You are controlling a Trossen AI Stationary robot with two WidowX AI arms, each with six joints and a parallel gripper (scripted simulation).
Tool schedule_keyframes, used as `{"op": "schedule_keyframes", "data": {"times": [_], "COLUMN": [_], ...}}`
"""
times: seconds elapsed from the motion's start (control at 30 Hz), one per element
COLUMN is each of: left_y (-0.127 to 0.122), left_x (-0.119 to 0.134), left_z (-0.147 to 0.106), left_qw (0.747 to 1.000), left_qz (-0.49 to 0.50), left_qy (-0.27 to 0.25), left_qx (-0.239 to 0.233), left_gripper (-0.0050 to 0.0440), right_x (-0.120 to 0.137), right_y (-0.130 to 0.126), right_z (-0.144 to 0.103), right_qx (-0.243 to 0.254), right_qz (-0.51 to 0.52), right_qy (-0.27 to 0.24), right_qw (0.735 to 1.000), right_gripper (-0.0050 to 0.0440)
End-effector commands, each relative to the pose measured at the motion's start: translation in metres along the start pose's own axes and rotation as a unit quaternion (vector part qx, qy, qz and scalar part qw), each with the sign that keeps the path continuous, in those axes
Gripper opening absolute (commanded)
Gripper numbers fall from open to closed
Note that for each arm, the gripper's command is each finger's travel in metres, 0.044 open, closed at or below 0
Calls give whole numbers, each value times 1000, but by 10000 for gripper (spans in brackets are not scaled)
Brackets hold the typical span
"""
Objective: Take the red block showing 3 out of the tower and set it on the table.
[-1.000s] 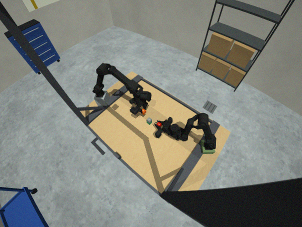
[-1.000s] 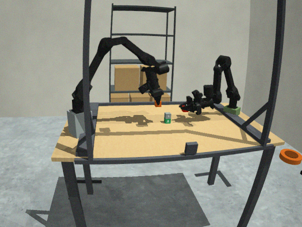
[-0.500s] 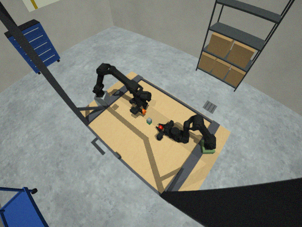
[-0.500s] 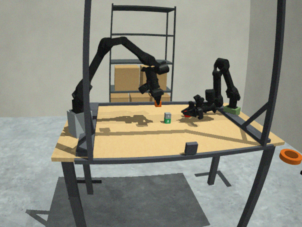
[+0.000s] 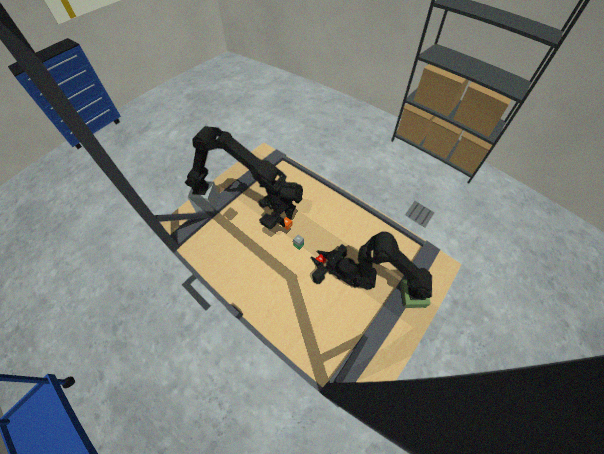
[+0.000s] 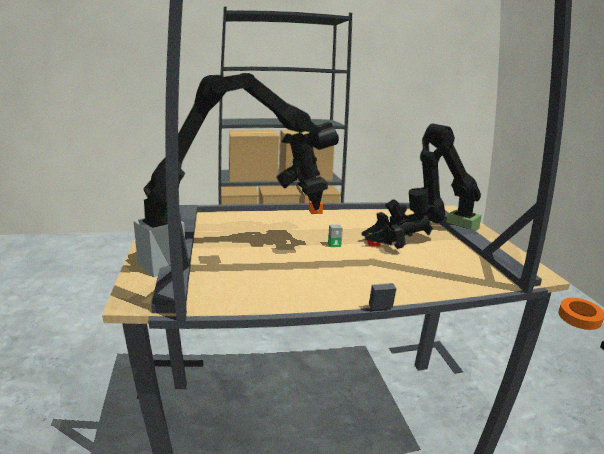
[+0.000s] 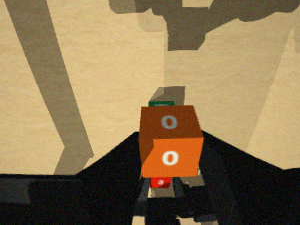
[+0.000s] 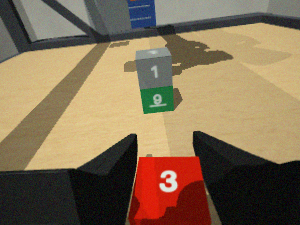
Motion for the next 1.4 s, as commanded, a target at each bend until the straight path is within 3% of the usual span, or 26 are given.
{"op": "schedule_keyframes", "data": {"times": [0.0, 0.23, 0.57, 0.97, 1.13, 1.27, 1.37], "left_y": [-1, -1, -1, -7, -9, -6, -6], "left_x": [5, 5, 9, 64, 63, 53, 52], "left_z": [-11, -11, -6, 7, 10, 34, 38], "left_qw": [1000, 1000, 1000, 1000, 1000, 1000, 1000], "left_qz": [2, 2, 3, 1, 2, 1, 1], "left_qy": [16, 16, 12, 14, 14, 5, 5], "left_qx": [6, 6, 5, 6, 6, 2, 2], "left_gripper": [-50, -50, -50, -50, -50, -50, -50], "right_x": [-7, -25, -25, -25, -25, -25, -25], "right_y": [3, 3, 2, 2, 2, 2, 2], "right_z": [-5, -61, -68, -68, -68, -68, -68], "right_qx": [-3, -2, -2, -2, -2, -2, -2], "right_qz": [8, 8, 4, 4, 4, 4, 4], "right_qy": [-9, -8, -5, -5, -5, -5, -5], "right_qw": [1000, 1000, 1000, 1000, 1000, 1000, 1000], "right_gripper": [240, 400, 400, 400, 400, 400, 400]}}
Point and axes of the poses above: on each arm, the point midway between the two fingers, 35 mm back from their tips, its own z axis out along the fingers, its own y axis across the jaws, x = y × z, the point moved 9 cm from there along -z, back along the fingers, and after that the axes turned 7 degrees about z, right-handed, at the moved point
